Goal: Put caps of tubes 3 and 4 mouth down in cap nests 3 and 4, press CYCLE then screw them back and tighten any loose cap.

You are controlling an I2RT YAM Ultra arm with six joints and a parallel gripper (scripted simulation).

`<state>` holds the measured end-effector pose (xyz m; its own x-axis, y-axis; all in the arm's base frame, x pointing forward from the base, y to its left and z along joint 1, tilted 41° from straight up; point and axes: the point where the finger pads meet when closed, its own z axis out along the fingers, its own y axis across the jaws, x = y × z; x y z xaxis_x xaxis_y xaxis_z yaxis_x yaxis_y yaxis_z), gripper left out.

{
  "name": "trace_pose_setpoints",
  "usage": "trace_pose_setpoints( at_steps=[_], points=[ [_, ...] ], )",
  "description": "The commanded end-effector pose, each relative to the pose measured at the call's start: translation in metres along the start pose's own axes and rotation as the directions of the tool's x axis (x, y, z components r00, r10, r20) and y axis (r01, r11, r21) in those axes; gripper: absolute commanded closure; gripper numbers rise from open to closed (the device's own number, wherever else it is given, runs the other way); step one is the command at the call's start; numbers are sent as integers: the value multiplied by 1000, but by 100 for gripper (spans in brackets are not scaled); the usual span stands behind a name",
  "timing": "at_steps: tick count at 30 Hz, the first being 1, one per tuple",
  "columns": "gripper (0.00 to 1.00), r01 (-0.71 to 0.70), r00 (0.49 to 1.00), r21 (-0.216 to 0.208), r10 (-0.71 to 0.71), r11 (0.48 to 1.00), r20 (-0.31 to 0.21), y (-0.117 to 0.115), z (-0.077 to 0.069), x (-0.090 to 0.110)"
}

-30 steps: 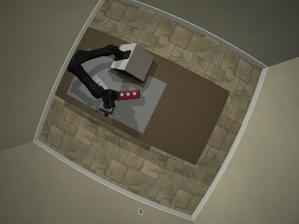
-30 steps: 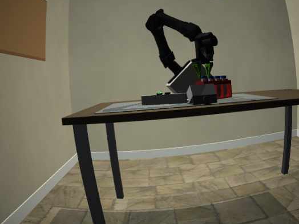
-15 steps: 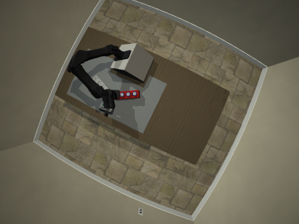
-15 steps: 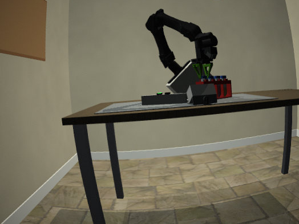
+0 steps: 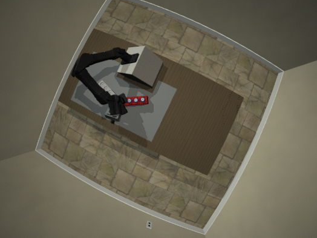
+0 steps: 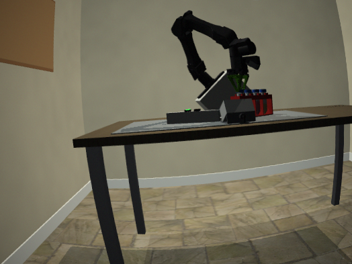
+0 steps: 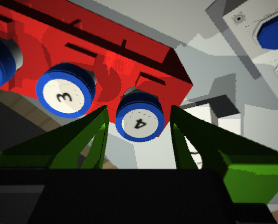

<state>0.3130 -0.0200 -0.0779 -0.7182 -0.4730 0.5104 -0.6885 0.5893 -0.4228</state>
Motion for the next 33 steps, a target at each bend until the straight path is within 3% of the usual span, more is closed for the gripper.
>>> trace_pose_setpoints(
  at_steps=[1, 3, 4, 18, 24, 31, 33],
  points=[
    [51, 63, 998, 6, -63, 998, 10, -1, -4, -2],
    [51, 63, 998, 6, -63, 998, 10, -1, -4, -2],
    [100, 63, 998, 6, -63, 998, 10, -1, -4, -2],
    [100, 63, 998, 6, -63, 998, 10, -1, -4, -2],
    [100, -136, 991, 4, 136, 991, 11, -1, -3, -2],
    [100, -362, 932, 2, 362, 932, 11, -1, -3, -2],
    [100, -362, 932, 2, 362, 932, 11, -1, -3, -2]
  ],
)
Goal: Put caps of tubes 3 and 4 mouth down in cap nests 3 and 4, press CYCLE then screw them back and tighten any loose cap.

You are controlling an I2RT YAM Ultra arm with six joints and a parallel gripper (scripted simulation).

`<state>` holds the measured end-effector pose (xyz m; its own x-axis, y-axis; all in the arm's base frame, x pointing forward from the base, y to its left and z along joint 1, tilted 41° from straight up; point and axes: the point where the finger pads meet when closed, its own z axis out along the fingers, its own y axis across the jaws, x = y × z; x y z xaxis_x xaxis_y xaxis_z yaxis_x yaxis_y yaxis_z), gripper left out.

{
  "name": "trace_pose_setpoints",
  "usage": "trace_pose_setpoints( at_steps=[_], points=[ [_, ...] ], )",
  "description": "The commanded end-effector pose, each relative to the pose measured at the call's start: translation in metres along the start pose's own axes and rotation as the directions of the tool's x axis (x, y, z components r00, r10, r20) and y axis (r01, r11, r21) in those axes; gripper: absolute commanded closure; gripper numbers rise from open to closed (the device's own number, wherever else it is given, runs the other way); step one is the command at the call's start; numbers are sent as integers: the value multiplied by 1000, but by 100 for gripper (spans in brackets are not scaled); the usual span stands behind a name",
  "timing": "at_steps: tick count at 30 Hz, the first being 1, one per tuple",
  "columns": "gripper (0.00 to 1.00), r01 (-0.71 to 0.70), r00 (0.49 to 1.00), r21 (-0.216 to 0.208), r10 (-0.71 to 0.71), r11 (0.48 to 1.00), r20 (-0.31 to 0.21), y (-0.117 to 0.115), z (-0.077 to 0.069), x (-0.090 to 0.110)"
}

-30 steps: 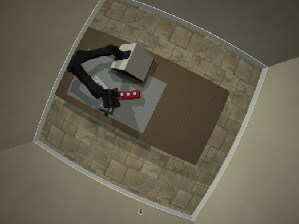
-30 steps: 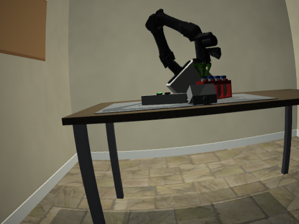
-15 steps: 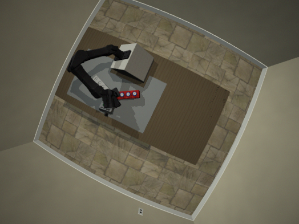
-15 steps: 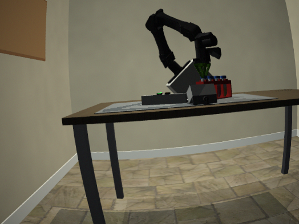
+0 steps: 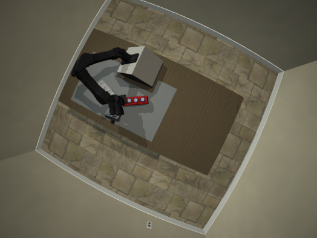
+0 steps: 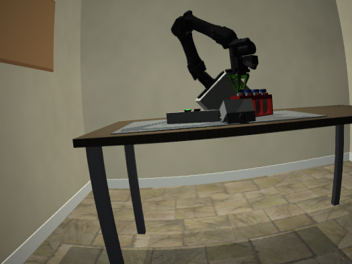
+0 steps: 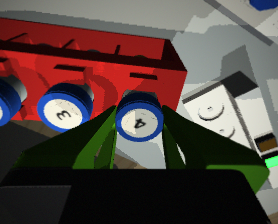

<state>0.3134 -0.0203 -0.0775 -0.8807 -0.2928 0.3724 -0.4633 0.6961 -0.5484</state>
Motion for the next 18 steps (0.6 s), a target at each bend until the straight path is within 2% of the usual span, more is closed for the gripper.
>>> trace_pose_setpoints(
  at_steps=[1, 5, 10, 18],
  points=[
    [100, -123, 992, 0, 123, 992, 10, 0, -3, -2],
    [100, -254, 967, -1, 254, 967, 10, 0, -2, -2],
    [100, -411, 912, -3, 411, 912, 9, 0, -2, -2],
    [100, -428, 904, -3, 428, 904, 9, 0, -2, -2]
  ],
)
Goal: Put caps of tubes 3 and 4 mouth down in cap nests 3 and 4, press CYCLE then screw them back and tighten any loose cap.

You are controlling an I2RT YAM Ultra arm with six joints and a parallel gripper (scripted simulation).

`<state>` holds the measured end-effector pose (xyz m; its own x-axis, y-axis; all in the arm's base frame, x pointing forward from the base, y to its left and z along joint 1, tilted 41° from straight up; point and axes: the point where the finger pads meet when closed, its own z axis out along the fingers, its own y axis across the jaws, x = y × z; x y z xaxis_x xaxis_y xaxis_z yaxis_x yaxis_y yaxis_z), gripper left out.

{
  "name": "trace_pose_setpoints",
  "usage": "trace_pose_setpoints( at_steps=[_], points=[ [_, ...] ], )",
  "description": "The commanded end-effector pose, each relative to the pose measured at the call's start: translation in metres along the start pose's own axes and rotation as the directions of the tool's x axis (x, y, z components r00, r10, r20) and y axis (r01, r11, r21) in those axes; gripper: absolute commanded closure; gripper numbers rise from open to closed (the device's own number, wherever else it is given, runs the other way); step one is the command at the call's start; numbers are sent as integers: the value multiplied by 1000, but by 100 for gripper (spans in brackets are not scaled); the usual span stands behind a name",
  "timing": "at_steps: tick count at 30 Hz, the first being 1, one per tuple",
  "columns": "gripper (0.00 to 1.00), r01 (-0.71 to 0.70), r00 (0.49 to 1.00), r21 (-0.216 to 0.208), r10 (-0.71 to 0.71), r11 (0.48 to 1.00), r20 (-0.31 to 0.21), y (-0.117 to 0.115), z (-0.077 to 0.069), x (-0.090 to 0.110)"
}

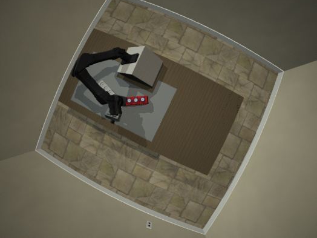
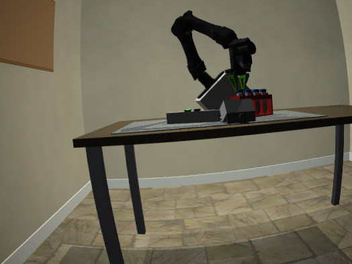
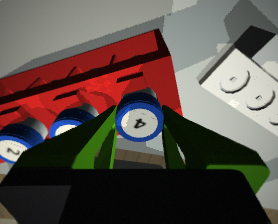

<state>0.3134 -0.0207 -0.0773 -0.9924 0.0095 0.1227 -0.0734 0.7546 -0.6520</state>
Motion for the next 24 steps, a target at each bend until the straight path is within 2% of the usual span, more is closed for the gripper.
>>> trace_pose_setpoints(
  at_steps=[1, 2, 12, 18, 24],
  points=[
    [100, -32, 999, -4, 32, 999, 9, 1, -2, -2],
    [51, -32, 999, -4, 32, 999, 9, 1, -2, -2],
    [51, -32, 999, -4, 32, 999, 9, 1, -2, -2],
    [51, 128, 992, -2, -128, 992, 10, 1, -3, -2],
    [51, 360, 933, 0, -360, 933, 10, 1, -3, -2]
  ],
)
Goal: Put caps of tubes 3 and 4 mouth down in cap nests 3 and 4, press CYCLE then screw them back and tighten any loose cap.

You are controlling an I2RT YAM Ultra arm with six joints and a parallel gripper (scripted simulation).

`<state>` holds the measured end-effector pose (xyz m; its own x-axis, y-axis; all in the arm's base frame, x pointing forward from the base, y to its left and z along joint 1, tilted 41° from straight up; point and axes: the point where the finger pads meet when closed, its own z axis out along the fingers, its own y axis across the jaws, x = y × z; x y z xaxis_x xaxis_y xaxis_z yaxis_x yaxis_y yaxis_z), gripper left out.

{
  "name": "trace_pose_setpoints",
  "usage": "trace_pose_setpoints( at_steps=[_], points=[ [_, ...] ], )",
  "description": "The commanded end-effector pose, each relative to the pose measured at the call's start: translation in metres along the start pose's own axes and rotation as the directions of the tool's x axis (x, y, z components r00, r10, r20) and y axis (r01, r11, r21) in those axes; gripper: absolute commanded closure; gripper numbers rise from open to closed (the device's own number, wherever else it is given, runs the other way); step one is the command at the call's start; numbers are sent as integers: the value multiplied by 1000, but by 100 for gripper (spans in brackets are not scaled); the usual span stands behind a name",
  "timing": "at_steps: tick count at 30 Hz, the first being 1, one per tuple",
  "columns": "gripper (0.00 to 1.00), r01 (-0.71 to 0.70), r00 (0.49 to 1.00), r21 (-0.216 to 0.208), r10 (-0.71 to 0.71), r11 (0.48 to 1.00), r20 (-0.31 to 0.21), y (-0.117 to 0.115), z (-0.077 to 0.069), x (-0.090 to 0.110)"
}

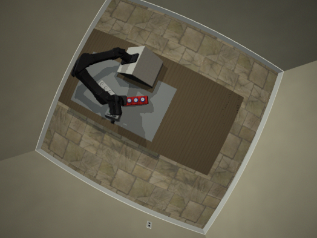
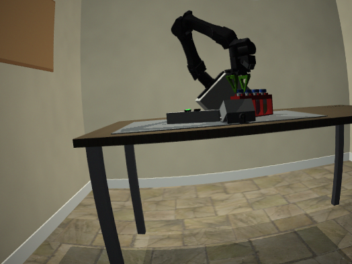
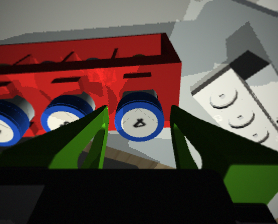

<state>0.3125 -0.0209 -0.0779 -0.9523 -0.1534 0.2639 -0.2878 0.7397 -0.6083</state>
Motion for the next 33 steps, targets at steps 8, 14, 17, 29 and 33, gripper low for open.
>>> trace_pose_setpoints(
  at_steps=[8, 14, 17, 29, 33],
  points=[
    [51, 416, 909, 6, -416, 909, 11, 0, -4, -3],
    [51, 509, 861, 7, -509, 861, 11, 0, -4, -3],
    [51, 509, 861, 7, -509, 861, 11, 0, -4, -3],
    [100, 509, 861, 7, -509, 861, 11, 0, -4, -3],
    [100, 509, 861, 7, -509, 861, 11, 0, -4, -3]
  ],
)
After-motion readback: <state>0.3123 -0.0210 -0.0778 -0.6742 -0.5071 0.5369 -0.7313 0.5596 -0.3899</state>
